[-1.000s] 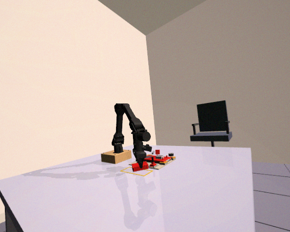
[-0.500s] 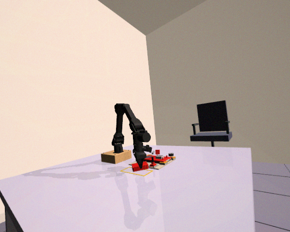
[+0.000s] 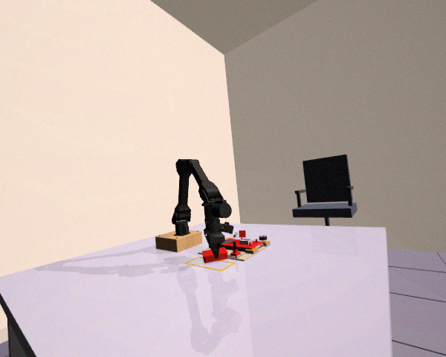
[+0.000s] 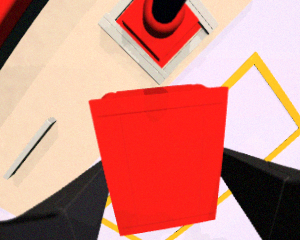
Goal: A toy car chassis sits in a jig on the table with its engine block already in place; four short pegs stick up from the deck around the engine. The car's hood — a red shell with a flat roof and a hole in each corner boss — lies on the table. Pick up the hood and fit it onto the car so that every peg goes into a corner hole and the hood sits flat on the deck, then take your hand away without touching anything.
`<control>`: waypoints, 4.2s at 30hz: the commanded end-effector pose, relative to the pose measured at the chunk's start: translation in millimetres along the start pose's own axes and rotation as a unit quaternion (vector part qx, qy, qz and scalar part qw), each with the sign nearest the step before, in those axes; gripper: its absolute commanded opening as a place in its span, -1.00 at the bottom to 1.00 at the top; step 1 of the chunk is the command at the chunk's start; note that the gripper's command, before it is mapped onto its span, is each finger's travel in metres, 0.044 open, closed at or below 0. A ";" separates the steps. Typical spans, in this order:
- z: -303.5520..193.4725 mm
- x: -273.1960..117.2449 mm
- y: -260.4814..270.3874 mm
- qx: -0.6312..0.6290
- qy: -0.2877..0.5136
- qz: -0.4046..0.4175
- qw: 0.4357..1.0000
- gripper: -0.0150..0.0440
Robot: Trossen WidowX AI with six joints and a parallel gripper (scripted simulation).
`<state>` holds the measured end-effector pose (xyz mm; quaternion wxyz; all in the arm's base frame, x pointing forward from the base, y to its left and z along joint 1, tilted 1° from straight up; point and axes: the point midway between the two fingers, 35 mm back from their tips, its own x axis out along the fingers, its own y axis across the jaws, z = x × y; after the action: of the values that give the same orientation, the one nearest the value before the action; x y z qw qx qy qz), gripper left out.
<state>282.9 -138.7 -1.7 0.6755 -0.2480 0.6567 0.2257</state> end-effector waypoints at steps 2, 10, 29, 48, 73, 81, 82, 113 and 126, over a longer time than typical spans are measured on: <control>0.6 -12.9 -1.1 0.000 -0.001 -0.003 1.000 -0.49; 0.8 -41.7 -1.2 0.000 -0.001 -0.003 1.000 -0.49; 0.9 -91.1 -1.2 0.000 -0.001 -0.003 1.000 -0.49; 60.4 -88.0 16.9 0.153 0.006 0.003 0.988 -0.49; 138.6 -91.5 64.0 0.364 0.018 -0.001 0.931 -0.49; 157.6 -92.3 80.3 0.417 0.021 -0.003 0.909 -0.49; 157.6 -92.3 80.3 0.417 0.021 -0.003 0.909 -0.49; 158.2 -42.2 79.7 0.417 0.021 -0.003 0.909 -0.49; 158.2 -42.2 79.6 0.417 0.021 -0.003 0.909 -0.49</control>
<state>353.6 24.6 40.5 0.7043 0.0491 0.7044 -0.0732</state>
